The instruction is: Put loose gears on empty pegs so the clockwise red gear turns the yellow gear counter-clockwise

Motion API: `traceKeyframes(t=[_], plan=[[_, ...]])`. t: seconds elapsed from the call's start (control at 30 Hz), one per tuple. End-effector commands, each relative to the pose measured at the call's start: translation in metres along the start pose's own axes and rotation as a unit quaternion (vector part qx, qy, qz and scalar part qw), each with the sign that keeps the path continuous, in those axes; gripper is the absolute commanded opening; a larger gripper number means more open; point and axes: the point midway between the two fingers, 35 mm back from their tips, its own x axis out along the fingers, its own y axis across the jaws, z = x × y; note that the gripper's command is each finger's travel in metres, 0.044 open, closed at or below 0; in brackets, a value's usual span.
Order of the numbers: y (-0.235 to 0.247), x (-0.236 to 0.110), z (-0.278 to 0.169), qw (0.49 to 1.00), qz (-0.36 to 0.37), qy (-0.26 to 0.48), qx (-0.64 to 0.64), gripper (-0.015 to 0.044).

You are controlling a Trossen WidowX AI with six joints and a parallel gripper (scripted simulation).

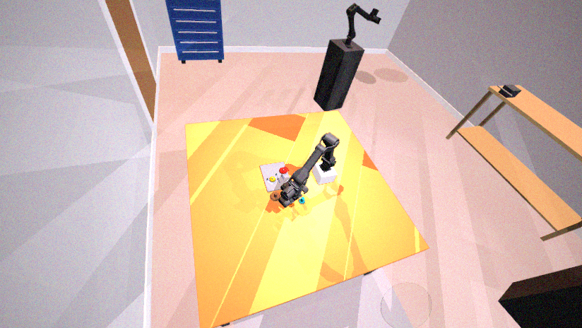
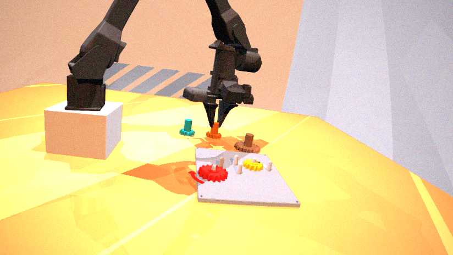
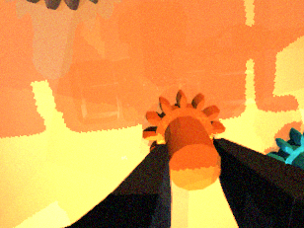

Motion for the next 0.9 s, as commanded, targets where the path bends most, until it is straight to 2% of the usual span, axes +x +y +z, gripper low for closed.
traceKeyframes(t=[0.0, 0.87], plan=[[0.000, 0.000, 0.000, 1.000, 0.000, 0.002, 0.002, 0.0006], [0.012, -0.065, 0.000, 1.000, 0.001, 0.001, 0.002, 0.0000]])
